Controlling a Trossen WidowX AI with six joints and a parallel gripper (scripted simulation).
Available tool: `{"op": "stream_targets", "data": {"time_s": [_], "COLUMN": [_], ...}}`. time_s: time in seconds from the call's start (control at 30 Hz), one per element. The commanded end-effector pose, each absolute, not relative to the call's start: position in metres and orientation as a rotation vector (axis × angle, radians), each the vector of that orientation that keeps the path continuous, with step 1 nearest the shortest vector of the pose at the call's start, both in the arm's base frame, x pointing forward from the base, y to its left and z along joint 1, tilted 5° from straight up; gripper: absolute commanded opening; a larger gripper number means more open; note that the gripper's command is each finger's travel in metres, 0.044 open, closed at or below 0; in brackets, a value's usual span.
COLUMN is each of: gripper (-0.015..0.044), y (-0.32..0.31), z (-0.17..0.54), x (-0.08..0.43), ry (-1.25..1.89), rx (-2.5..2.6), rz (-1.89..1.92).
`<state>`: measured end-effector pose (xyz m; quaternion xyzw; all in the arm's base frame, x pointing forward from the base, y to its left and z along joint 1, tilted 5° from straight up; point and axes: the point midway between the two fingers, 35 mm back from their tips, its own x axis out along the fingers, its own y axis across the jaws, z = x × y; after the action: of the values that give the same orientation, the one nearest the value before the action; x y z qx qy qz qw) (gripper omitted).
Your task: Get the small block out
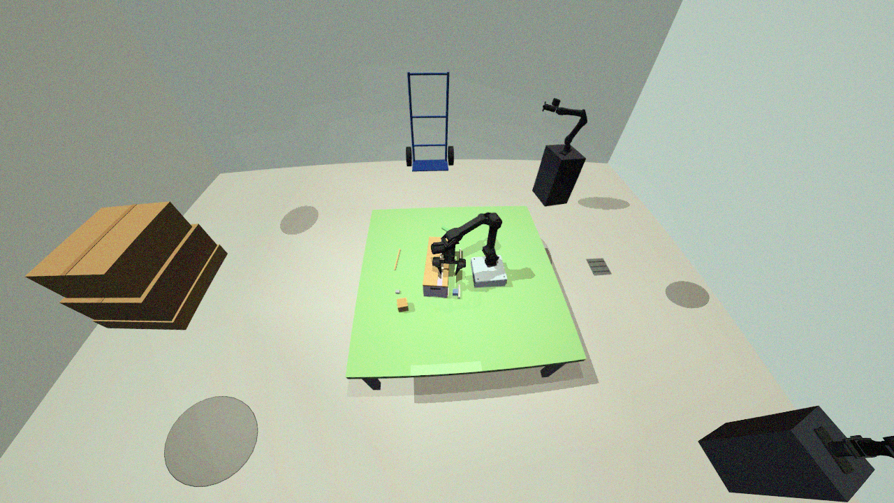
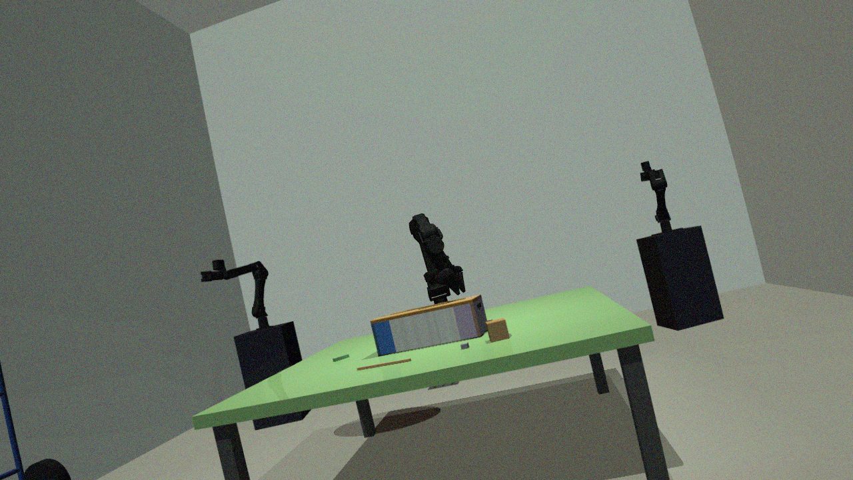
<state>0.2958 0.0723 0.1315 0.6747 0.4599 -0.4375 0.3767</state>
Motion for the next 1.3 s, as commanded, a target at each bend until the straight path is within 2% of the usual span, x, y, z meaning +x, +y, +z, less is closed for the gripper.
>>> {"op": "stream_targets", "data": {"time_s": [0.0, 0.1, 0.13, 0.57, 1.27], "gripper": [0.0374, 0.0295, 0.0285, 0.0285, 0.0285], "y": [0.073, 0.082, 0.083, 0.101, 0.116], "z": [0.133, 0.143, 0.142, 0.137, 0.137], "x": [0.297, 0.302, 0.301, 0.288, 0.277], "ry": [1.168, 1.165, 1.187, 1.277, 1.097], "rx": [1.715, 1.517, 1.423, 0.133, -0.993], "rz": [-1.1, -0.903, -0.834, 0.012, 0.646]}}
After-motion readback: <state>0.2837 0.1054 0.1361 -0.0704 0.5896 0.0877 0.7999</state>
